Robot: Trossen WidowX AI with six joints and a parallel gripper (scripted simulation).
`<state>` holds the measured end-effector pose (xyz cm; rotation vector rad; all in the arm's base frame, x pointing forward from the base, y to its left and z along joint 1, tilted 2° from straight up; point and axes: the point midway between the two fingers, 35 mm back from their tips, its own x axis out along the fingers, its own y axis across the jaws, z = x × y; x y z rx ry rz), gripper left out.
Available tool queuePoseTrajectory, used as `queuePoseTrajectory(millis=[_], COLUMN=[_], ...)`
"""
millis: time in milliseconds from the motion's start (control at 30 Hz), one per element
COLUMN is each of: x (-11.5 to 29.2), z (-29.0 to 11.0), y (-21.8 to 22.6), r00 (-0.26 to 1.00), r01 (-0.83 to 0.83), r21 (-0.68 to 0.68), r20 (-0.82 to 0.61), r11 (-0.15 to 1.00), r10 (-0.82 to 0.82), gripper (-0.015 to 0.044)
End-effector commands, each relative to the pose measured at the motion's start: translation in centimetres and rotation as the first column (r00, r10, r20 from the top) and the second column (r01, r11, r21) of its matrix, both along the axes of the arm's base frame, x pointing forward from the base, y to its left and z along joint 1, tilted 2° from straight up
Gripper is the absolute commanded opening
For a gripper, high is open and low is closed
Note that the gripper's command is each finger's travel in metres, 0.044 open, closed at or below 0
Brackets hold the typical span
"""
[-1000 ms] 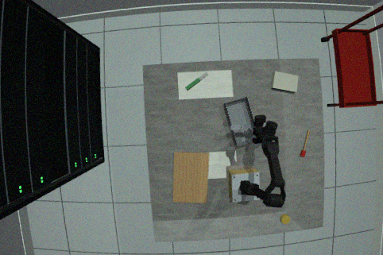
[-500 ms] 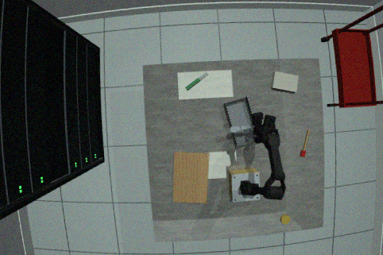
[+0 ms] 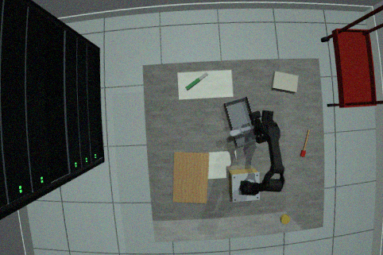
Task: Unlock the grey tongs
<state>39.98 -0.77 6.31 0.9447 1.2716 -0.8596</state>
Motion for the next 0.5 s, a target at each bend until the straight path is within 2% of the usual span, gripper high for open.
queuePoseTrajectory(millis=[0, 300, 467], x=[0.0, -0.2, -0.3], z=[0.0, 0.1, 0.2], y=[0.0, 0.2, 2.4], r00=[0.999, 0.999, 0.996], r01=[-0.026, -0.024, -0.085], r21=[-0.014, -0.009, -0.011], r20=[-0.044, -0.039, -0.041], r11=[1.000, 1.000, 0.996], r10=[0.025, 0.024, 0.085], gripper=[-0.0150, -0.0150, -0.0150])
